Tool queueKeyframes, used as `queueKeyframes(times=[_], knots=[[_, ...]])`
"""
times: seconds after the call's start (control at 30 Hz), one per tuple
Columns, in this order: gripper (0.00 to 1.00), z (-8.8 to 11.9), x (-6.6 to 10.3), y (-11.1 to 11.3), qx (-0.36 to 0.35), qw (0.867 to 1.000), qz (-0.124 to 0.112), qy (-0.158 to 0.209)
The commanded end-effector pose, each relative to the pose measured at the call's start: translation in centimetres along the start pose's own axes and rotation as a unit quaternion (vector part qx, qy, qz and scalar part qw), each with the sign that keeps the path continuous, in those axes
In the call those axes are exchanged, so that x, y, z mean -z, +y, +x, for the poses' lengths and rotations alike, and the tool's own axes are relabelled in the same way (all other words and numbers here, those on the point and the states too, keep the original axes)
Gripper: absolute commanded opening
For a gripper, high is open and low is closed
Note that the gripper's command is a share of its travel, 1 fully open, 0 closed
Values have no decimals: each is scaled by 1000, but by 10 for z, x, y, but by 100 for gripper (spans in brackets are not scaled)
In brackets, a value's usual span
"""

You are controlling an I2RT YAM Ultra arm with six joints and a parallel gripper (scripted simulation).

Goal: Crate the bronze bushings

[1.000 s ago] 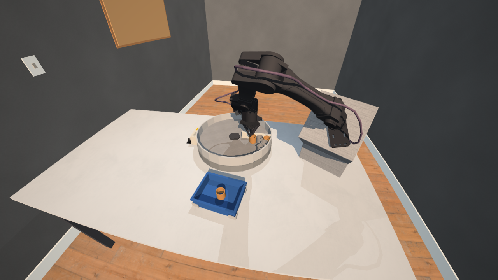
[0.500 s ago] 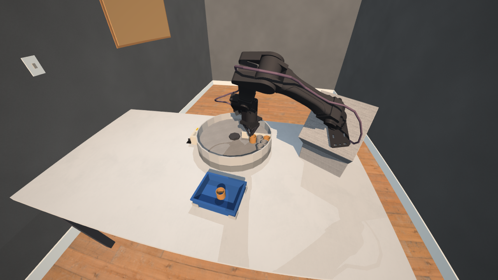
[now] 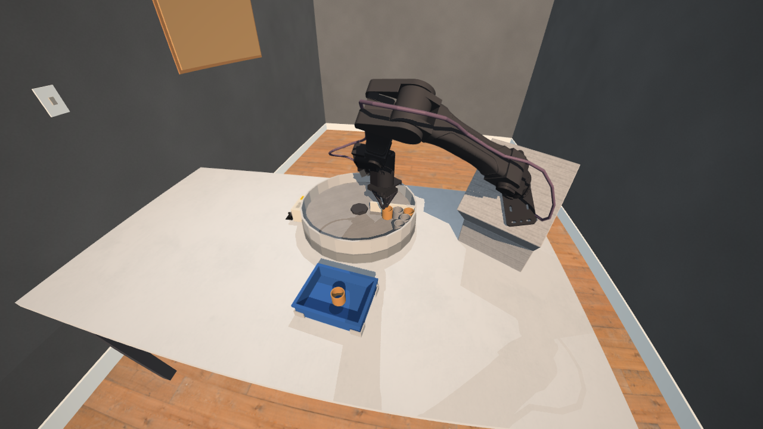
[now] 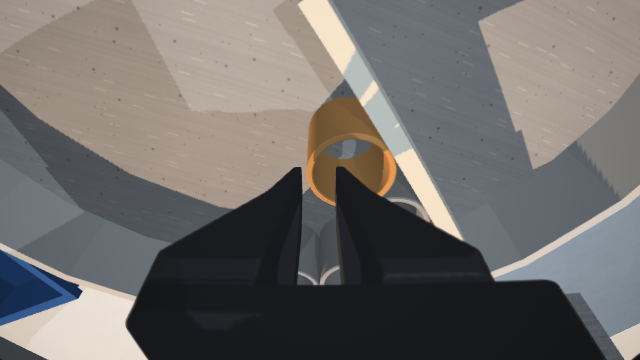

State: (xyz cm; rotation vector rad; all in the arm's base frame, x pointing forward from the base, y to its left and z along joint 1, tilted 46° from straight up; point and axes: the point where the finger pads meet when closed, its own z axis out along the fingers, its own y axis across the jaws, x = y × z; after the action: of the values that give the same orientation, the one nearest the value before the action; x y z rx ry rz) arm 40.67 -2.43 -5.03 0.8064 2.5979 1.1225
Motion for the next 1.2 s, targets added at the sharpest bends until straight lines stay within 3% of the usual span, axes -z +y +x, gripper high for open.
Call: queueKeyframes(times=[0.0,0.47,1.17], knots=[[15,2,12,-4,-11,1000,0,-7],[15,3,4,1,-2,1000,1,-11],[15,-2,6,1,-1,1000,0,-17]])
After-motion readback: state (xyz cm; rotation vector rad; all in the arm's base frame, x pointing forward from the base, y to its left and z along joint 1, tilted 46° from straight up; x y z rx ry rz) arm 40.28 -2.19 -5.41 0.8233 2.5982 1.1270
